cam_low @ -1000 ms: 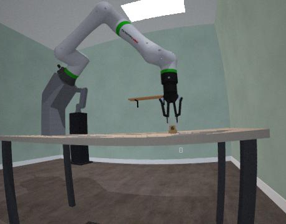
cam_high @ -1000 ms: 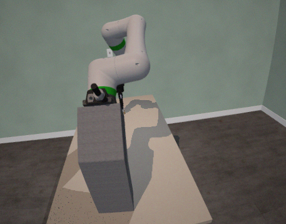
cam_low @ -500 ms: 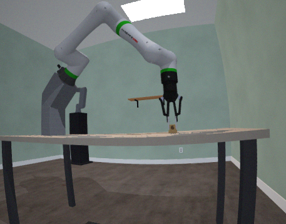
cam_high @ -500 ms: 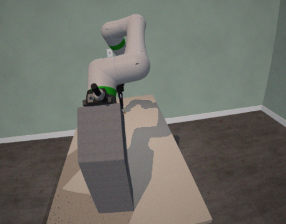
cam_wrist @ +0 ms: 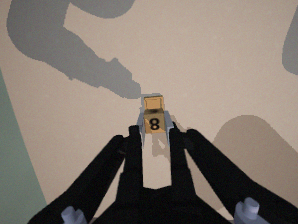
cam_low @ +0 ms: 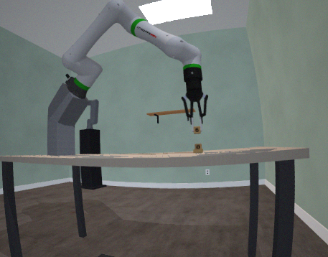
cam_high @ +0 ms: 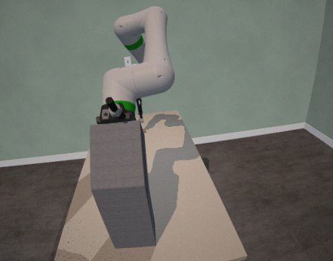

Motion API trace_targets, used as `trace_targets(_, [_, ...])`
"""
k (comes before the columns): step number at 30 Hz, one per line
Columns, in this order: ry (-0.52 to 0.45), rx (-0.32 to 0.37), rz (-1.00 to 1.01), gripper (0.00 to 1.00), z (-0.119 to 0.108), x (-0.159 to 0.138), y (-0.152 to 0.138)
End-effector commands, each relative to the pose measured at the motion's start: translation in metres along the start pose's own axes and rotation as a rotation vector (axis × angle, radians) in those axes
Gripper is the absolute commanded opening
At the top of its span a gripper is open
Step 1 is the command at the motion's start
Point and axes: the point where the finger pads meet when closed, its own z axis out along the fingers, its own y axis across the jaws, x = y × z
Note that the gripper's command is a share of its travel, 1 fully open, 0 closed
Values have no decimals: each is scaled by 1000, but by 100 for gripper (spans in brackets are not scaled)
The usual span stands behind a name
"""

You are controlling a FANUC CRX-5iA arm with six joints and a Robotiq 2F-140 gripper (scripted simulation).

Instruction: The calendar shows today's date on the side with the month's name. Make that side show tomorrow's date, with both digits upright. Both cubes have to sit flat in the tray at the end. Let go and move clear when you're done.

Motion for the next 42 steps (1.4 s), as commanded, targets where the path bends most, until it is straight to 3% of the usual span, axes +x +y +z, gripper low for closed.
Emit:
trace_targets(1, [0,0,0,25,-17,0,0])
trace_targets(16, [-1,2,4,25,-21,-1,-1])
trace_targets(24, [-31,41,105,25,-25,-16,-17])
trace_targets(33, [-152,151,476,25,-44,-65,-74])
trace_targets(38, [-220,189,667,25,-56,-84,-99])
trace_targets(41, [-225,192,682,25,-57,-86,-101])
trace_targets(42, [-262,207,783,25,-64,-94,-113])
